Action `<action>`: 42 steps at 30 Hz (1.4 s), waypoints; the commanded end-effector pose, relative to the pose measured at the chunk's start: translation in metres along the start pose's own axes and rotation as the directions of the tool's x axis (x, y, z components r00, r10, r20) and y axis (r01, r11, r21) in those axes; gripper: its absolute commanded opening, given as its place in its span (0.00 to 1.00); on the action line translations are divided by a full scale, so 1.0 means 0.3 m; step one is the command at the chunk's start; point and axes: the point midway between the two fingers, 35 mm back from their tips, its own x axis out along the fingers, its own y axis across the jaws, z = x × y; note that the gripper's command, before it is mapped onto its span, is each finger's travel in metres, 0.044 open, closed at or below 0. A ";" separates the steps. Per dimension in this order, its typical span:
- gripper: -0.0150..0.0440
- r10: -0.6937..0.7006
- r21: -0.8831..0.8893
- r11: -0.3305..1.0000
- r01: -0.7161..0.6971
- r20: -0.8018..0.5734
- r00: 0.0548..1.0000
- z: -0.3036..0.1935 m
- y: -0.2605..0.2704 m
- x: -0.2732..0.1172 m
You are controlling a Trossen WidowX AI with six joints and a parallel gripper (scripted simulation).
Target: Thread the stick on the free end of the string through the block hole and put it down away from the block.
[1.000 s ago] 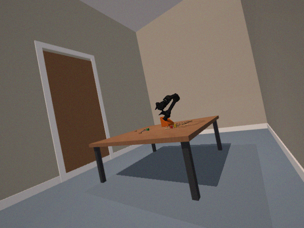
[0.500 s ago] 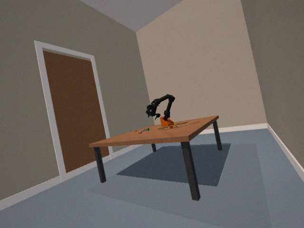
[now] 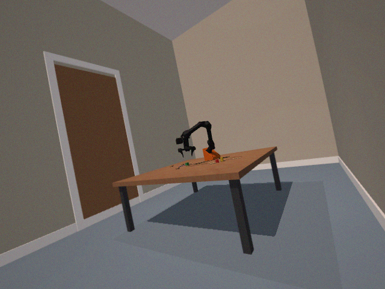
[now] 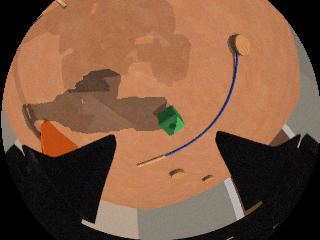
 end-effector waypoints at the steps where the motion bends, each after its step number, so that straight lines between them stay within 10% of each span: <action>1: 1.00 0.054 -0.274 0.962 0.020 0.258 0.965 -0.106 -0.053 0.143; 20: 1.00 0.053 -0.259 0.966 0.016 0.258 0.965 -0.107 -0.053 0.142; 26: 1.00 0.053 0.244 0.963 -0.118 0.257 0.965 -0.113 -0.055 0.133; 34: 1.00 0.053 0.838 0.485 -0.250 0.257 0.965 -0.122 -0.059 0.120; 42: 1.00 0.053 0.964 -0.090 -0.252 0.257 0.965 -0.130 -0.062 0.108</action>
